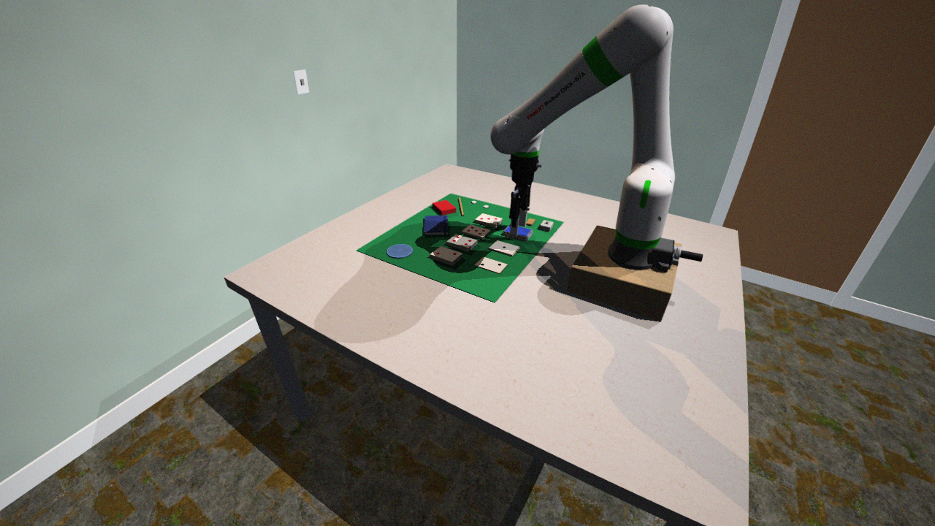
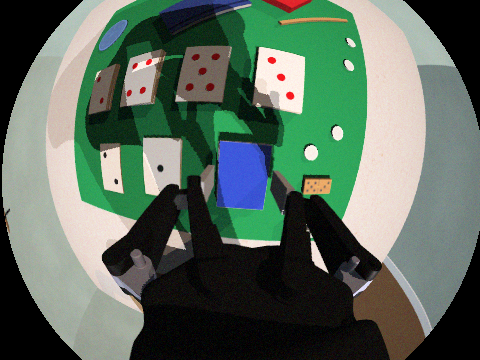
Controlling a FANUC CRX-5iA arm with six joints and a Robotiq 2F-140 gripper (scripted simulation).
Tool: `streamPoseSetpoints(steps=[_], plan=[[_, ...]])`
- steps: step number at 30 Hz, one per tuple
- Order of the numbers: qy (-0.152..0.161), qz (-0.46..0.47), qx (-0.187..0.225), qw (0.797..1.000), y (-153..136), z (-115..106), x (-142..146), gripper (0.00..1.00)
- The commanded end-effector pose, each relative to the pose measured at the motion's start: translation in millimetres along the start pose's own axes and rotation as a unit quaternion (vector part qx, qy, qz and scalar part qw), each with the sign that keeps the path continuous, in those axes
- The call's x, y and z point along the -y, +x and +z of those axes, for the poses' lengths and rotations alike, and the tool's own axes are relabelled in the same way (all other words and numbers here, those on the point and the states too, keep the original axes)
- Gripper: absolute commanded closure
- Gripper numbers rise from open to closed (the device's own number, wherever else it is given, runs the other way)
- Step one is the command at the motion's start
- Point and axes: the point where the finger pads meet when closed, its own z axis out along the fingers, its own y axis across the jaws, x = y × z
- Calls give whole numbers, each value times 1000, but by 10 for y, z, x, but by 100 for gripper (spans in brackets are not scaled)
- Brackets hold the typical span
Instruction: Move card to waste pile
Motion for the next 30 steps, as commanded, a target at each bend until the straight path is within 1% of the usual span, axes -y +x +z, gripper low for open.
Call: streamPoseSetpoints(steps=[1, 11, 12, 30], plan=[[0, 0, 0, 1000, 2, 0, -1, 50], [0, 0, 0, 1000, 2, 0, -1, 50], [0, 0, 0, 1000, 2, 0, -1, 57], [0, 0, 0, 1000, 2, 0, -1, 57]])
